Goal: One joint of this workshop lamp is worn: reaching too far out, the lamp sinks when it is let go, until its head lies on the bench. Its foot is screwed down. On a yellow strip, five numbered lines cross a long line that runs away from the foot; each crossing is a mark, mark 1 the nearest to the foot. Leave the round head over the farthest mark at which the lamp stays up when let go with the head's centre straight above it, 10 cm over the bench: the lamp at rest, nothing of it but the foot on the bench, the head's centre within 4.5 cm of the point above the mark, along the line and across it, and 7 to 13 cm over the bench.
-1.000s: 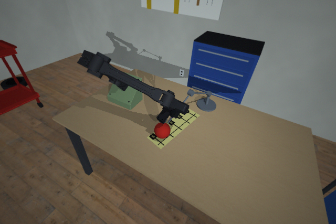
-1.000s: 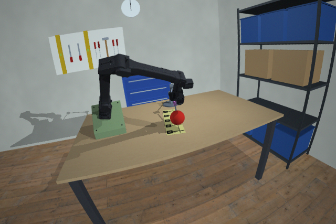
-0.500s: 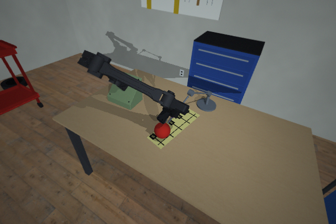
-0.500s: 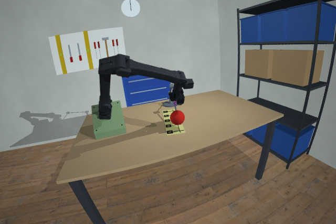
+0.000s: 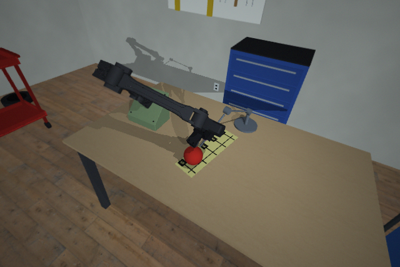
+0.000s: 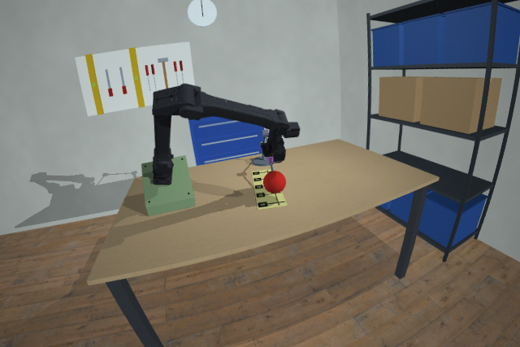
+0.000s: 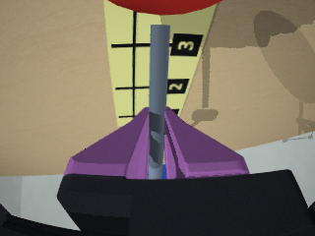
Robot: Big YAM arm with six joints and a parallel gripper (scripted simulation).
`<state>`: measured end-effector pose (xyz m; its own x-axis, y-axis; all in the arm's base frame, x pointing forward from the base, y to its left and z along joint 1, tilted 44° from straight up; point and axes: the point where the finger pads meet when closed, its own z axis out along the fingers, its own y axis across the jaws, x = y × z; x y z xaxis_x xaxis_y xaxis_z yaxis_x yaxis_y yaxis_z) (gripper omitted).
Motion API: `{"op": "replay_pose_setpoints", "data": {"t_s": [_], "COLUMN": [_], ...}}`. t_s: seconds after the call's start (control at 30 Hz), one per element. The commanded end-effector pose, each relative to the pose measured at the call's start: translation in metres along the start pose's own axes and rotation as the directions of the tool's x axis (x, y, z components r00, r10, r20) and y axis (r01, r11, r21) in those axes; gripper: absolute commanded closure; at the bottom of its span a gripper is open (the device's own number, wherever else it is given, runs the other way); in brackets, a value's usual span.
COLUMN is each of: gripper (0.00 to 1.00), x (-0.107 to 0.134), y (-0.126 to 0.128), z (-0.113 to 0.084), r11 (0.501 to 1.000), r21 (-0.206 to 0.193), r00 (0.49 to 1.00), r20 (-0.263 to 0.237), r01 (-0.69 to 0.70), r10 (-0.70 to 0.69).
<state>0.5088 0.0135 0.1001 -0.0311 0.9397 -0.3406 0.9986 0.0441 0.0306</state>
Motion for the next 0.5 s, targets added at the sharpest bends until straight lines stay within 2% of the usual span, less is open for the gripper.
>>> {"op": "replay_pose_setpoints", "data": {"t_s": [0.0,0.47], "gripper": [1.00,1.00], "x": [-0.0534,-0.0542], "y": [0.0252,0.0249], "z": [-0.0477,-0.0469], "r11": [0.997,0.997], "r21": [-0.076,-0.076], "r00": [0.999,0.999], "r20": [0.028,0.027], "r01": [-0.024,-0.024], "r10": [0.027,0.026]}}
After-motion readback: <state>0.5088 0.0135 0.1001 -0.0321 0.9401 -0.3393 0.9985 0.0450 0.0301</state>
